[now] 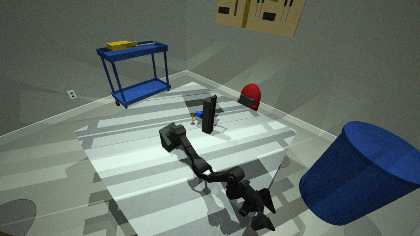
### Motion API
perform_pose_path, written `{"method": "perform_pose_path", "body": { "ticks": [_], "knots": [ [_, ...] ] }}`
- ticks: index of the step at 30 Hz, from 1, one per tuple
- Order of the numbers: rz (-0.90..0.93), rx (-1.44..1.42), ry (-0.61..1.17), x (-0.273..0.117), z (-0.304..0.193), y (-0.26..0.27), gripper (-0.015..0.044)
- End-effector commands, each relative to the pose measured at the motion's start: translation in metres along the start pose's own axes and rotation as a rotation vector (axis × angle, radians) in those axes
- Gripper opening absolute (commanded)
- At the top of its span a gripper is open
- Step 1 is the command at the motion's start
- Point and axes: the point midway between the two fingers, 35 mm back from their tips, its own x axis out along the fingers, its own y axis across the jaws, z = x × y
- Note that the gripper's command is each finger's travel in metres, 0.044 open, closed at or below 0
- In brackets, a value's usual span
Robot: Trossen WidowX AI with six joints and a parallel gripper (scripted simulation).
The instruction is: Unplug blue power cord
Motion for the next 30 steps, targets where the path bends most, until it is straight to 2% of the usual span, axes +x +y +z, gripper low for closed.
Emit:
{"method": "perform_pose_path", "body": {
  "ticks": [1,4,9,21,30],
  "knots": [
    [0.002,-0.002,0.003,-0.001,-0.001,0.001,0.0374],
    [0.026,-0.025,0.052,-0.009,-0.02,0.009,0.0295],
    [0.112,-0.112,0.225,-0.044,-0.087,0.033,0.0164],
    [0.235,-0.325,0.572,-0.132,-0.202,0.046,0.016],
    [0.374,-0.546,0.89,-0.24,-0.294,0.032,0.016]
  ]
}}
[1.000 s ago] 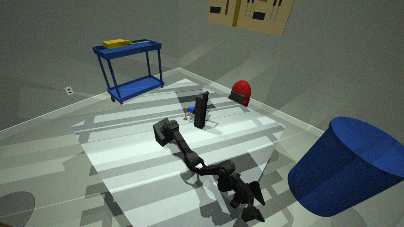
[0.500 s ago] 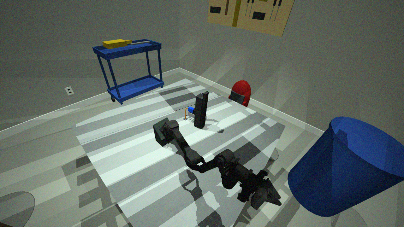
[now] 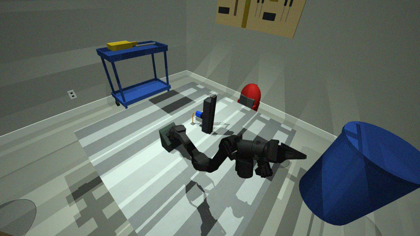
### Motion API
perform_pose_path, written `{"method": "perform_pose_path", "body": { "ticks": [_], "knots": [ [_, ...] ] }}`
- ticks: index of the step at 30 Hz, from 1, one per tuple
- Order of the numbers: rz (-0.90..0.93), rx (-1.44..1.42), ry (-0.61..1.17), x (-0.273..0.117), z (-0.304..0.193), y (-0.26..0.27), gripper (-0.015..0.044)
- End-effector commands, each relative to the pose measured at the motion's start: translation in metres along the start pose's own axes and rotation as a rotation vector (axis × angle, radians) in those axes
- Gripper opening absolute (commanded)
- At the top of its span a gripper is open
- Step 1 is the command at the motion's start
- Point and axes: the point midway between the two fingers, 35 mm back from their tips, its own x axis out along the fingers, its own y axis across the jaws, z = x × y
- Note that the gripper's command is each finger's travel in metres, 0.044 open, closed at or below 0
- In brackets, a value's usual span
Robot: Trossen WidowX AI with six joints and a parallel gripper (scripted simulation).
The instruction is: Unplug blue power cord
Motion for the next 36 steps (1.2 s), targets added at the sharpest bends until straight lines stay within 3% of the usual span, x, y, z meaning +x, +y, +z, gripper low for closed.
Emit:
{"method": "perform_pose_path", "body": {
  "ticks": [1,15,30,36],
  "knots": [
    [0.063,-0.101,0.16,-0.012,-0.07,0.027,0.016],
    [0.282,-0.476,0.668,-0.101,-0.28,0.059,0.016],
    [0.452,-0.799,1.148,-0.232,-0.424,0.004,0.016],
    [0.518,-0.936,1.401,-0.305,-0.469,-0.037,0.016]
  ]
}}
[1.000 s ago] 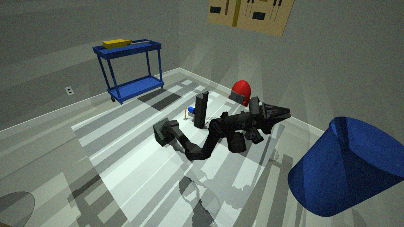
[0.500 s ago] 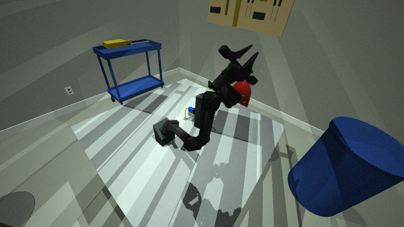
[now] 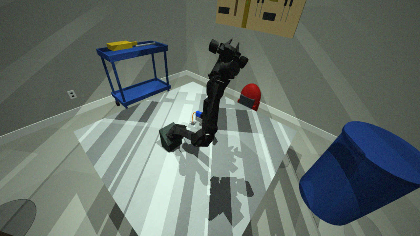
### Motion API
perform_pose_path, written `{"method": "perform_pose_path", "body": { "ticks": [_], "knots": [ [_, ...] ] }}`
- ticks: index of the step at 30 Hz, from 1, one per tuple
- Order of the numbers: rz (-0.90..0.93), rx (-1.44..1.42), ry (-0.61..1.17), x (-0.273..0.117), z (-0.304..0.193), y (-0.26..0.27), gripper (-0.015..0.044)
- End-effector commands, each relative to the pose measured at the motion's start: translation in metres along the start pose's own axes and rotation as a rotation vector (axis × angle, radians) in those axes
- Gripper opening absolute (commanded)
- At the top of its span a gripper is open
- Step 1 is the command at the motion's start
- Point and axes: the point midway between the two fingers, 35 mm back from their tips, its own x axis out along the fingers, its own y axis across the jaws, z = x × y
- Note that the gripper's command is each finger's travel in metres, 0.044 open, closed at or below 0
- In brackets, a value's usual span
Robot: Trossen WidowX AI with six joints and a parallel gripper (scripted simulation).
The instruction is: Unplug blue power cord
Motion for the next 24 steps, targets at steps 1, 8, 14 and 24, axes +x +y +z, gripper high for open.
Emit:
{"method": "perform_pose_path", "body": {
  "ticks": [1,8,14,24],
  "knots": [
    [0.065,-0.089,0.174,0.018,-0.06,0.03,0.016],
    [0.184,-0.265,0.501,0.026,-0.17,0.067,0.016],
    [0.307,-0.432,0.8,0.01,-0.267,0.087,0.016],
    [0.59,-0.705,1.326,-0.067,-0.408,0.095,0.016]
  ]
}}
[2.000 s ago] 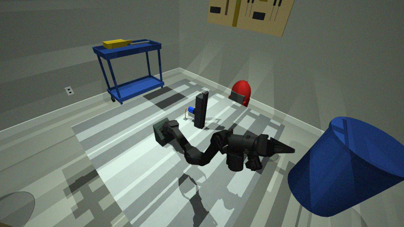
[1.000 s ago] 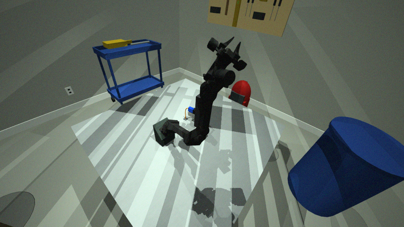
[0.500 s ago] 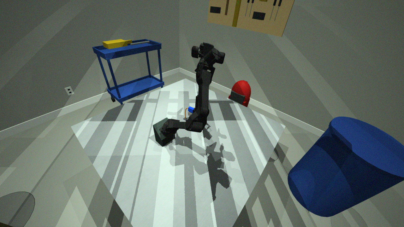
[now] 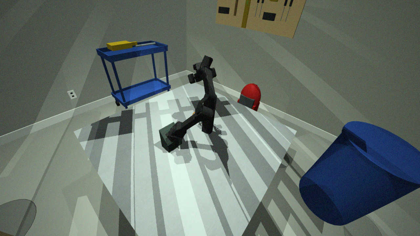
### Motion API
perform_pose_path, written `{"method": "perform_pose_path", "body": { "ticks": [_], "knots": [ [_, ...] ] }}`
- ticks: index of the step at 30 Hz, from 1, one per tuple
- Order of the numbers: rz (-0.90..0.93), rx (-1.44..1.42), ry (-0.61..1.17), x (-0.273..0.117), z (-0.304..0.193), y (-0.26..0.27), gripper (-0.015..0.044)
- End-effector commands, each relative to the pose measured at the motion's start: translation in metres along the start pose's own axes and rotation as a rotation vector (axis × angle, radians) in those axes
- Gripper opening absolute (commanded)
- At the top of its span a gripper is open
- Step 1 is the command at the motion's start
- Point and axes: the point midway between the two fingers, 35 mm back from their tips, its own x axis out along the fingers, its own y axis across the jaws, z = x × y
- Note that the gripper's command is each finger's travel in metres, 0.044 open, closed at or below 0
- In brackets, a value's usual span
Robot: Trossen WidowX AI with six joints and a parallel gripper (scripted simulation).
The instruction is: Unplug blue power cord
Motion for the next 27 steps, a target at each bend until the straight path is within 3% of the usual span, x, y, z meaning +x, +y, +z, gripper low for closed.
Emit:
{"method": "perform_pose_path", "body": {
  "ticks": [1,7,13,27],
  "knots": [
    [0.117,-0.126,0.193,0.033,-0.039,0.033,0.016],
    [0.355,-0.353,0.511,0.063,-0.113,0.084,0.016],
    [0.625,-0.577,0.783,0.064,-0.18,0.12,0.016],
    [0.656,-0.602,0.809,0.061,-0.188,0.119,0.016]
  ]
}}
